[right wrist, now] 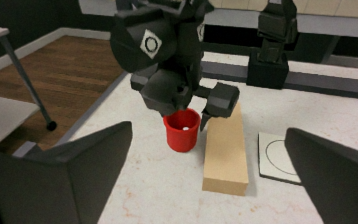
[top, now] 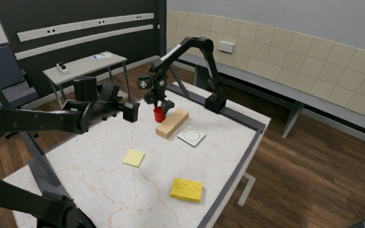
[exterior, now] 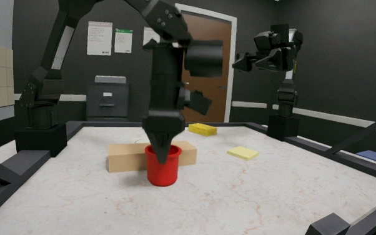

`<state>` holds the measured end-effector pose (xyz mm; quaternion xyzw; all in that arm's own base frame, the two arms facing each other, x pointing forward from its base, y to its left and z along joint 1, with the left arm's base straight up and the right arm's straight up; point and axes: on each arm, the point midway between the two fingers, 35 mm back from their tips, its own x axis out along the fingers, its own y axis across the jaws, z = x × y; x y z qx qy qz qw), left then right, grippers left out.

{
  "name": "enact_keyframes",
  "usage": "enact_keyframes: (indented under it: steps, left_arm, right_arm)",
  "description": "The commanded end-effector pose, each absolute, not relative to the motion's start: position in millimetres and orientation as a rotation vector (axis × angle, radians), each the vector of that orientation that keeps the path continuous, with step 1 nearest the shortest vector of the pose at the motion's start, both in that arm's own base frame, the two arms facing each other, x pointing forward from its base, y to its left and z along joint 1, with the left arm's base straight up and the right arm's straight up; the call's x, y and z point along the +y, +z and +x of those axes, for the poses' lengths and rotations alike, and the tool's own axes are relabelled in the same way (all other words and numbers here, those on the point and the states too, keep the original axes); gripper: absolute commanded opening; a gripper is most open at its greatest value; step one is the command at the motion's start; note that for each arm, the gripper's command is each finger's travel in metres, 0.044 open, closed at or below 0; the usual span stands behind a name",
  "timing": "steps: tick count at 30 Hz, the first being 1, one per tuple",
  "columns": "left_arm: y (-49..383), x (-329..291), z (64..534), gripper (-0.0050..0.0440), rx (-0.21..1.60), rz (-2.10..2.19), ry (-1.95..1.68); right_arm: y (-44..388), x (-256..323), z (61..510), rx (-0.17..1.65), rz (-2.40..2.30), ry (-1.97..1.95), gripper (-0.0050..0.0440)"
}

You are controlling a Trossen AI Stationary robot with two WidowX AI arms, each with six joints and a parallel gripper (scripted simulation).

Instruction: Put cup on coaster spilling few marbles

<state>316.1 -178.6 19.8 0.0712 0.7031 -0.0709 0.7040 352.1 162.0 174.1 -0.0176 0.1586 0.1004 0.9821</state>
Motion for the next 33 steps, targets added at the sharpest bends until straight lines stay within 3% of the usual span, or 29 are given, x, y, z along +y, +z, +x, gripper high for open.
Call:
enact_keyframes:
  steps: [1, 13, 27, 28, 33]
  left_arm:
    - [4.8, -178.9, 315.7, 0.04, 1.565, 0.155, -0.159]
    - [-2.2, -180.4, 318.2, 0.0383, 1.556, 0.151, -0.163]
    - [2.2, -181.7, 320.8, 0.0289, 1.542, 0.15, -0.166]
    - [7.1, -181.7, 321.6, 0.0265, 1.534, 0.146, -0.167]
    - [23.0, -183.2, 324.4, 0.0293, 1.521, 0.141, -0.171]
  right_arm:
    - [185.2, 163.0, 352.8, 0.293, -0.022, 0.206, 0.04]
    - [185.2, 163.0, 352.8, 0.293, -0.022, 0.206, 0.04]
    - [185.2, 163.0, 352.8, 0.293, -0.022, 0.206, 0.04]
    - [185.2, 163.0, 352.8, 0.293, -0.022, 0.206, 0.04]
    - [185.2, 163.0, 352.8, 0.293, -0.022, 0.206, 0.04]
